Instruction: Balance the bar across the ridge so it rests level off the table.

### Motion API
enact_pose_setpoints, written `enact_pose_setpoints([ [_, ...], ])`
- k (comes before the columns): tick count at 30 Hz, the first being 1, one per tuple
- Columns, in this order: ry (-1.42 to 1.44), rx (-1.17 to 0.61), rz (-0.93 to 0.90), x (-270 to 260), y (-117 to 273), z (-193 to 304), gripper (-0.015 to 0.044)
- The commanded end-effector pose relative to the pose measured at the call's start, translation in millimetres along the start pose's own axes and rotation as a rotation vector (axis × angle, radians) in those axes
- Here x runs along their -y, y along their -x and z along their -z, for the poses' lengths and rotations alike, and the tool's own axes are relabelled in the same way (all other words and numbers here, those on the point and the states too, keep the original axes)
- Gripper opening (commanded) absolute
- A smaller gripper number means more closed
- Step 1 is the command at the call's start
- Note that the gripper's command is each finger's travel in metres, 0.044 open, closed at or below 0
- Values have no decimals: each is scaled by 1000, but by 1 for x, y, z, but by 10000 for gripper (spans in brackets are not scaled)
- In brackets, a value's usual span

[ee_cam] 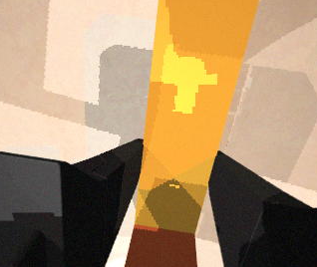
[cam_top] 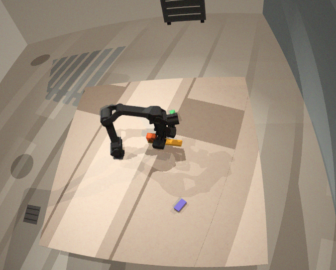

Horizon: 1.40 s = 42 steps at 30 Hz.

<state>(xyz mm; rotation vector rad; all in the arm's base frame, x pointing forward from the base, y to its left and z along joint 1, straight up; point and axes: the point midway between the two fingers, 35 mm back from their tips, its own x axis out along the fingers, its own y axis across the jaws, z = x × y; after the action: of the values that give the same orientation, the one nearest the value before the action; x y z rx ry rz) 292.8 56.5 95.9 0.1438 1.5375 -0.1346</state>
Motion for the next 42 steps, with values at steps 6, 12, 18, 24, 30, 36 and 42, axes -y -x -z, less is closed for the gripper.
enact_pose_setpoints([
  [6,-1,3,-3,-1,-1,0,0],
  [12,-1,3,-3,-1,-1,0,0],
  [18,-1,3,-3,-1,-2,0,0],
  [24,-1,3,-3,-1,-2,0,0],
  [30,-1,3,-3,-1,-3,0,0],
  [36,-1,3,-3,-1,-3,0,0],
  [42,-1,3,-3,0,-4,0,0],
])
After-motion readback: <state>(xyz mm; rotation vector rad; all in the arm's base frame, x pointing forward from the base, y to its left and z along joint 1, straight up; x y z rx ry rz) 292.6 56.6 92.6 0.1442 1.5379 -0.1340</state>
